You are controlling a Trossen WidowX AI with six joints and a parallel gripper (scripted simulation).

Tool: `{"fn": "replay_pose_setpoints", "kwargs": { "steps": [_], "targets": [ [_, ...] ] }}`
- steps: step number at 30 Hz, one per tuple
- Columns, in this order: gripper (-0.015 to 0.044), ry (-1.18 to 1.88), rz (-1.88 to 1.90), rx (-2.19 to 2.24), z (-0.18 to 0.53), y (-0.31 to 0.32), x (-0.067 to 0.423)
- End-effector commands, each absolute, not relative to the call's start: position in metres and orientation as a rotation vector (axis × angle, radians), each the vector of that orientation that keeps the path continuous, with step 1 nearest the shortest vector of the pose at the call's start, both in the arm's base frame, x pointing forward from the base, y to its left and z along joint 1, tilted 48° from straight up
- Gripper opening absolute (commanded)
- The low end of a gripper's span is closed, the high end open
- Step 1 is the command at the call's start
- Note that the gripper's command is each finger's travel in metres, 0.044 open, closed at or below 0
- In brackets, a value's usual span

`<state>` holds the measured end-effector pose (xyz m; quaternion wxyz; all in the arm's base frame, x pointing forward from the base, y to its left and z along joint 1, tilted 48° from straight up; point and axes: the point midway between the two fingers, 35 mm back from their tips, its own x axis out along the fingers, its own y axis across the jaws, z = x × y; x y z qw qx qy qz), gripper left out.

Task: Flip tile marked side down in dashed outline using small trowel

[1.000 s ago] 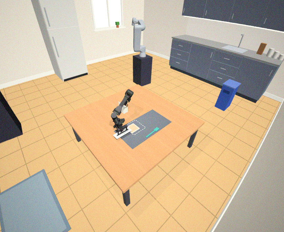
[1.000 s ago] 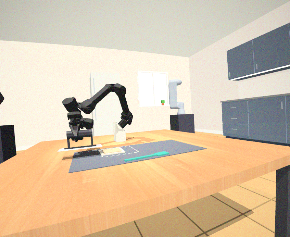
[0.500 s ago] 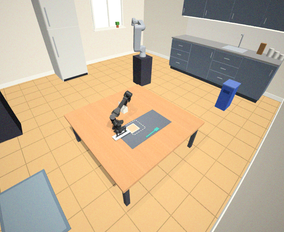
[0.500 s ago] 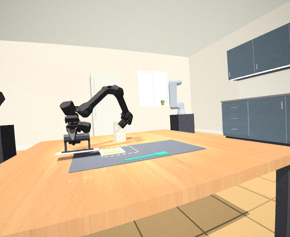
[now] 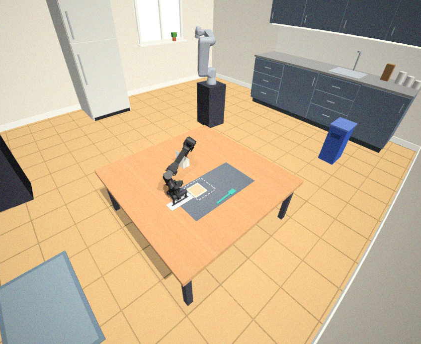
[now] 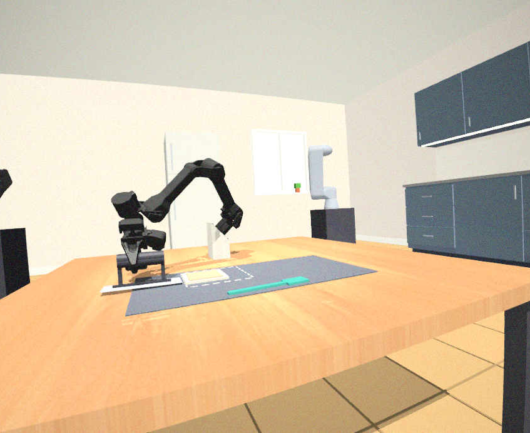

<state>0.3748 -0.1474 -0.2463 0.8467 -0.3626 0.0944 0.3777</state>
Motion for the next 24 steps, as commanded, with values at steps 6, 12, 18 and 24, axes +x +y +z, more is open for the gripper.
{"fn": "replay_pose_setpoints", "kwargs": {
  "steps": [6,12,18,24],
  "targets": [
    [0.0,0.205,0.795,-0.752,-0.245,-0.139,0.371],
    [0.0,0.205,0.796,-0.751,-0.239,-0.133,0.37],
    [0.0,0.205,0.795,-0.752,-0.233,-0.127,0.369],
    [0.0,0.205,0.796,-0.753,-0.233,-0.133,0.371]
  ]
}}
